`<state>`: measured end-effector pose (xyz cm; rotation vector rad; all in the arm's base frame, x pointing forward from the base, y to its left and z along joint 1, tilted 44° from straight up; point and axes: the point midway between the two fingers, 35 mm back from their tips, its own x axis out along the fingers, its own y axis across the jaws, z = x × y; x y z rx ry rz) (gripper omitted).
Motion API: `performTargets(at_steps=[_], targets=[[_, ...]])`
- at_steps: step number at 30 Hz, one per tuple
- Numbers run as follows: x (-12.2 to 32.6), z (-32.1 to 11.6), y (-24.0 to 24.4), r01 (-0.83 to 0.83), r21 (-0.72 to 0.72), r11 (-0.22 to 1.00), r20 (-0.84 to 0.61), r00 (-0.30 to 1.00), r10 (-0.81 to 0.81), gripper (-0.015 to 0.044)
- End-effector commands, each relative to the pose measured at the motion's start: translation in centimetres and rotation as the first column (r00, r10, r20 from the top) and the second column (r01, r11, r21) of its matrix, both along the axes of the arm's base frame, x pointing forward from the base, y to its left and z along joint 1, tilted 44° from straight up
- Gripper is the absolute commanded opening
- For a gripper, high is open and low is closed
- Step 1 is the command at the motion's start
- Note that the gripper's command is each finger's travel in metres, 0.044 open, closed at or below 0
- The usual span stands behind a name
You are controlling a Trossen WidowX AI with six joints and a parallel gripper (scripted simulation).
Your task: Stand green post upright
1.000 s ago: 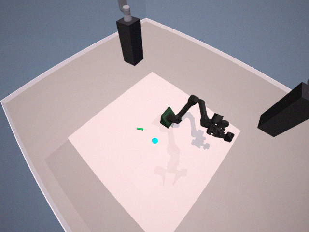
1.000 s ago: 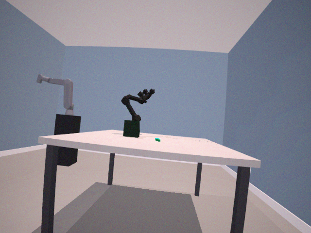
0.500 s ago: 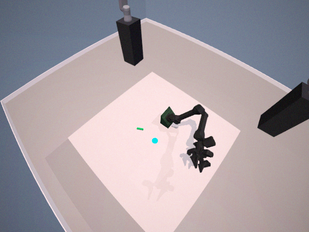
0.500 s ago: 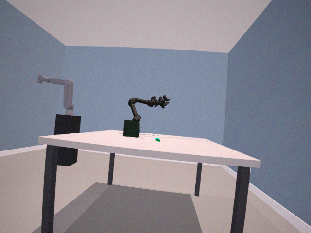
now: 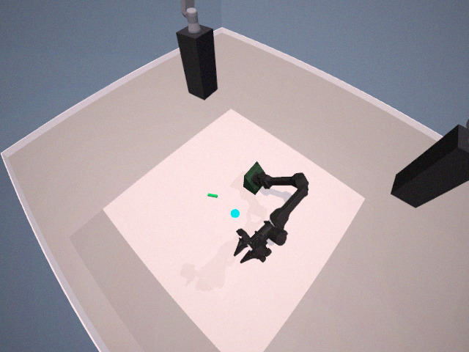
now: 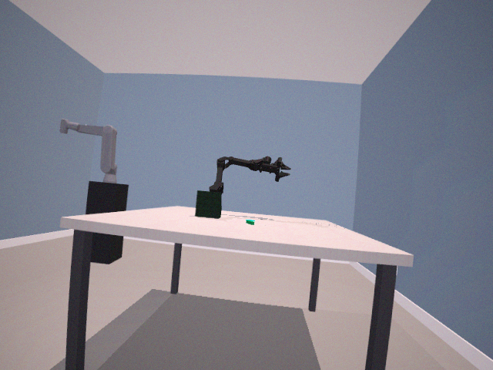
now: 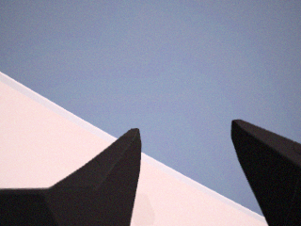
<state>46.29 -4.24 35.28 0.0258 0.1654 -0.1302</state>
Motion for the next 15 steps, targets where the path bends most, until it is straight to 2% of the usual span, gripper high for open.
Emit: performTargets(at_steps=[1, 8, 15], targets=[[1.4, -5.9, -3.0, 0.032, 0.035, 0.999, -0.181, 0.983, -0.025, 0.0232], [1.1, -15.7, -8.5, 0.123, 0.121, 0.985, -0.468, 0.882, -0.052, 0.0232], [-1.8, -24.5, -13.0, 0.253, 0.237, 0.938, -0.695, 0.719, -0.018, 0.0232]])
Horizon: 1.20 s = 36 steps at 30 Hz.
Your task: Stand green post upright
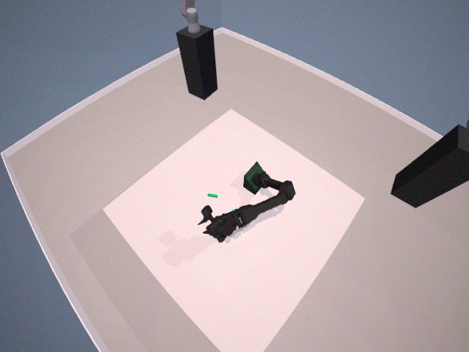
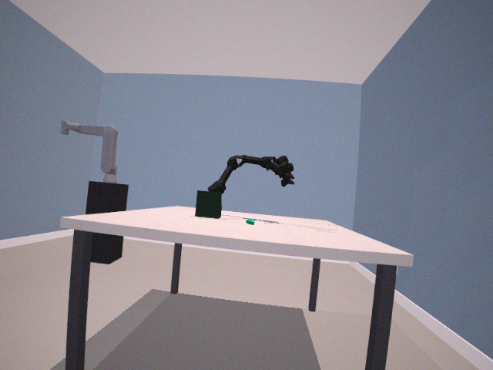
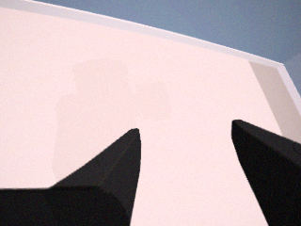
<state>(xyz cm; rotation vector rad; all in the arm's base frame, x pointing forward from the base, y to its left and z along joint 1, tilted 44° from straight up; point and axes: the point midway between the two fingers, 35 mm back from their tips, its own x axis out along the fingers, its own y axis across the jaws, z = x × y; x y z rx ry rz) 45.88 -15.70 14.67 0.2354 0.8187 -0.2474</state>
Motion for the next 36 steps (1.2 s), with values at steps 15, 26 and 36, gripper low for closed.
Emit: performTargets(at_steps=[15, 26, 36], targets=[[-12.8, -18.0, -6.0, 0.41, 0.456, 0.79, -0.593, 0.802, -0.073, 0.0232], [-21.2, -23.1, -5.3, 0.704, 0.583, 0.406, -0.783, 0.62, 0.049, 0.0232], [-21.0, -26.7, -2.5, 0.719, 0.584, 0.377, -0.789, 0.611, 0.058, 0.0232]])
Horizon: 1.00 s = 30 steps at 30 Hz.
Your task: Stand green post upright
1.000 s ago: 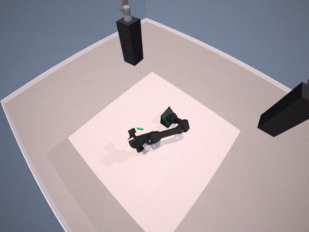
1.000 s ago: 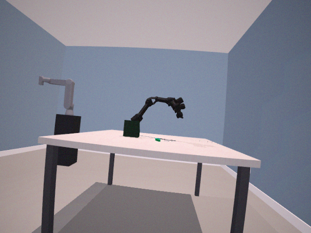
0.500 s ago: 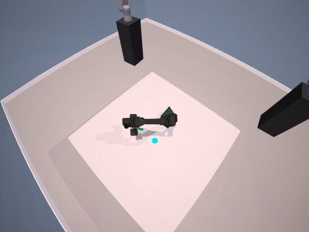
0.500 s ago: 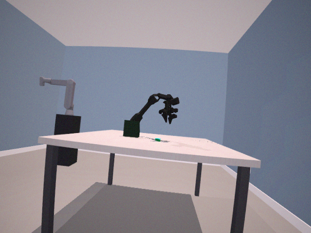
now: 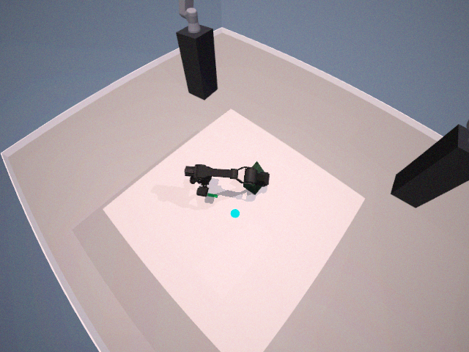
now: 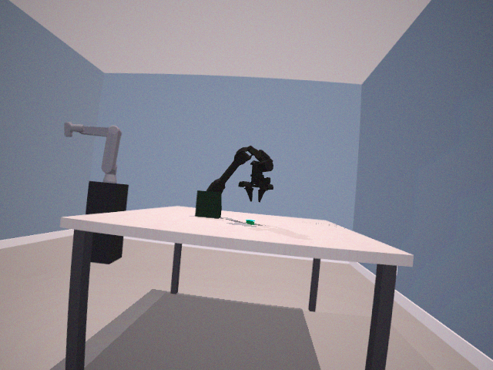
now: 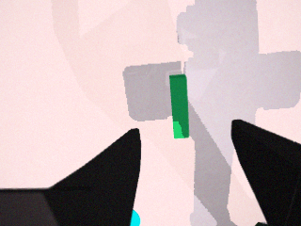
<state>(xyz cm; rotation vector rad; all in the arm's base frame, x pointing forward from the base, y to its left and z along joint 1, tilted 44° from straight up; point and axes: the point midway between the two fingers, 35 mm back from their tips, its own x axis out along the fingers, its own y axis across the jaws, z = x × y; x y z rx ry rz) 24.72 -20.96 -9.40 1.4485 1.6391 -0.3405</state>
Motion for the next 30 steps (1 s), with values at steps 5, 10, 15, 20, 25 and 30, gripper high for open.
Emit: performTargets(at_steps=[5, 10, 15, 20, 25, 30], targets=[[0.3, -7.6, 7.9, -0.007, 0.038, 0.999, -0.02, 1.0, 0.008, 0.0232], [0.3, -7.9, 8.2, -0.007, 0.039, 0.999, -0.02, 1.0, 0.008, 0.0232], [0.3, -7.9, 8.2, -0.007, 0.039, 0.999, -0.02, 1.0, 0.008, 0.0101], [0.3, -7.9, 8.2, -0.007, 0.039, 0.999, -0.02, 1.0, 0.008, 0.0023], [0.3, -7.4, 7.5, -0.004, 0.036, 0.999, -0.023, 1.0, 0.005, 0.0023], [0.3, -6.4, 6.3, 0.0, 0.032, 0.999, -0.029, 1.0, 0.001, 0.0023]])
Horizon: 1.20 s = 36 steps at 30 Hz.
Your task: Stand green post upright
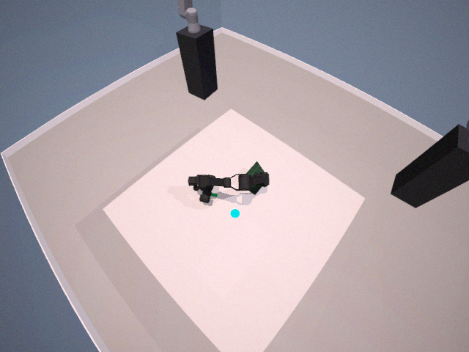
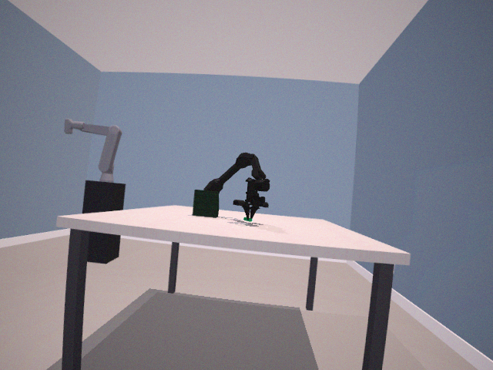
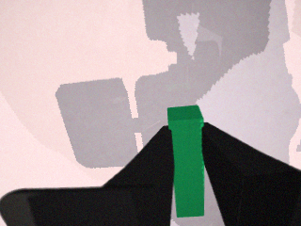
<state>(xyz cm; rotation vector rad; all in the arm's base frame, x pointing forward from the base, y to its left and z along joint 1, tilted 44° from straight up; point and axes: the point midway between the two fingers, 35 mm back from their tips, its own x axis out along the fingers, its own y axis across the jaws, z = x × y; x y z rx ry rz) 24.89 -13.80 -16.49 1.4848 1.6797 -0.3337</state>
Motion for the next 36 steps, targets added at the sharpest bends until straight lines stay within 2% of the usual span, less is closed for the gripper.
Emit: performTargets(at_steps=[1, 29, 36], targets=[[0.1, 0.9, -1.1, -0.003, -0.012, 1.0, 0.002, 1.0, 0.003, 0.0023], [-0.6, 7.4, -6.9, -0.009, -0.009, 1.0, 0.009, 1.0, 0.009, 0.0023], [-0.5, 8.5, -6.7, -0.026, -0.011, 1.0, 0.025, 0.999, 0.026, 0.0023]])
